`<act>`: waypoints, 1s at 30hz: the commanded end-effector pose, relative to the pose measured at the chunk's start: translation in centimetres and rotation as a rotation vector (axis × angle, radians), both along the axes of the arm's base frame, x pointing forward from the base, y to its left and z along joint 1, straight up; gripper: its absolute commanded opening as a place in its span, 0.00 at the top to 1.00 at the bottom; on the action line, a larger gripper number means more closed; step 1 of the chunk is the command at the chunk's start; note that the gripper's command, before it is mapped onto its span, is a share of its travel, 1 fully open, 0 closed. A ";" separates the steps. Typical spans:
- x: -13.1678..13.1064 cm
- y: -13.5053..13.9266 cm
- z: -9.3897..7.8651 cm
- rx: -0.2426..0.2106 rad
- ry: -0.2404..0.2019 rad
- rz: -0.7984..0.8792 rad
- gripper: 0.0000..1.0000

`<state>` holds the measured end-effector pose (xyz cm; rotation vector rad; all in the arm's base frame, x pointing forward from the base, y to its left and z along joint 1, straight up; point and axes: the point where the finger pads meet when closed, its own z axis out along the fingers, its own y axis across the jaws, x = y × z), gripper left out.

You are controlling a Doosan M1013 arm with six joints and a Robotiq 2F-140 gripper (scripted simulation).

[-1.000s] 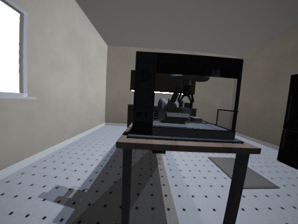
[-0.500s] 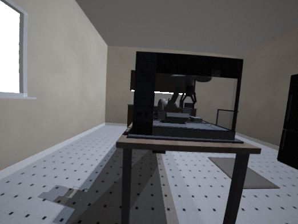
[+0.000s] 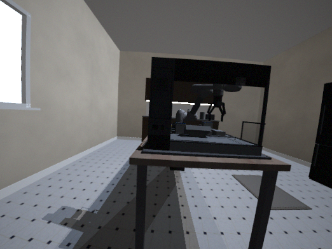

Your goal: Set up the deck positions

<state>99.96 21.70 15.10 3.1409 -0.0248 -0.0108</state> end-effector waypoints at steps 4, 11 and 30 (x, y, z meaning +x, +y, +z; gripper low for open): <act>0.0 3.8 0.2 0.004 0.002 -0.007 0.21; 0.1 3.5 0.3 0.002 -0.002 -0.005 0.21; 0.1 3.5 0.3 0.002 -0.002 -0.005 0.21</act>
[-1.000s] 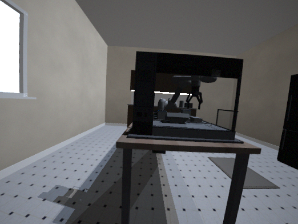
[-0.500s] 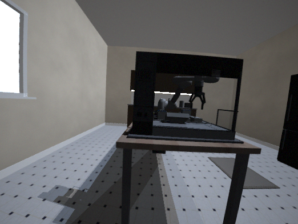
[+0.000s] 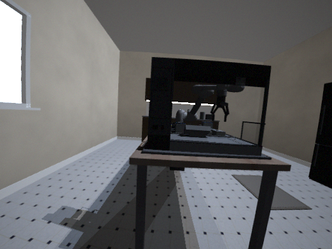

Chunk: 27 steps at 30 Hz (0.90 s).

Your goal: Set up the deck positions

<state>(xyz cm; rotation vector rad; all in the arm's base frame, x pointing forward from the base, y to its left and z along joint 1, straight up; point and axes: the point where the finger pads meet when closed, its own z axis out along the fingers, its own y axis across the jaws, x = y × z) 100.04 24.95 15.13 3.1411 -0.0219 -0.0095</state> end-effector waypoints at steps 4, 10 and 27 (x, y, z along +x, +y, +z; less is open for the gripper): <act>0.0 0.2 0.2 0.002 -0.001 -0.007 0.21; 0.0 0.2 0.2 0.002 -0.001 -0.007 0.21; 0.0 0.4 5.5 0.004 -0.001 -0.010 0.21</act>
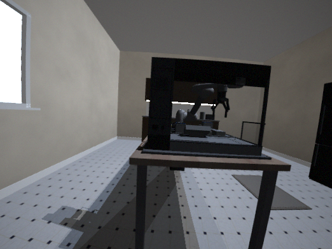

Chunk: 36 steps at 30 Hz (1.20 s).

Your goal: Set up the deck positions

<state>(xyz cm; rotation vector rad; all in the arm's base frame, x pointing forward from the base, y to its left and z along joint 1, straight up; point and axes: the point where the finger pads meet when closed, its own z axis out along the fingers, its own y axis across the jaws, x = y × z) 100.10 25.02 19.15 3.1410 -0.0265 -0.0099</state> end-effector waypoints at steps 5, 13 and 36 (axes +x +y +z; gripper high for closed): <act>-0.1 0.3 2.5 0.004 -0.001 -0.007 0.21; 0.0 0.3 5.0 0.004 0.001 -0.007 0.21; -2.8 -4.2 6.5 0.004 -0.004 0.025 0.21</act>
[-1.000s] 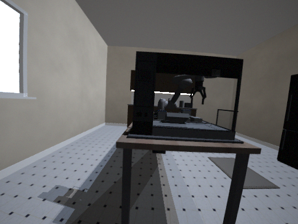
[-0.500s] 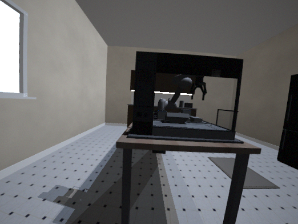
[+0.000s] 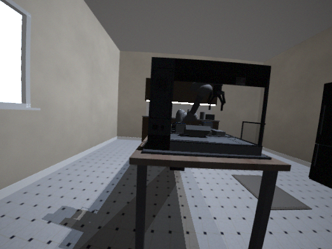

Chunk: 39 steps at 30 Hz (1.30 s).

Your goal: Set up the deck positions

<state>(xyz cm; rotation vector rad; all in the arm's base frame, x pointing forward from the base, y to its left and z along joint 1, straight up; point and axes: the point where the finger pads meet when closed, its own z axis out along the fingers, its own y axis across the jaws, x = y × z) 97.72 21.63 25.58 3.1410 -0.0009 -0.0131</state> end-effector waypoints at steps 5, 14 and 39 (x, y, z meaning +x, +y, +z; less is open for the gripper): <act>-1.8 -2.9 0.1 0.004 -0.006 0.008 0.21; -4.4 -6.6 0.1 0.004 -0.006 0.008 0.21; -10.3 -15.3 0.1 0.002 -0.006 0.008 0.21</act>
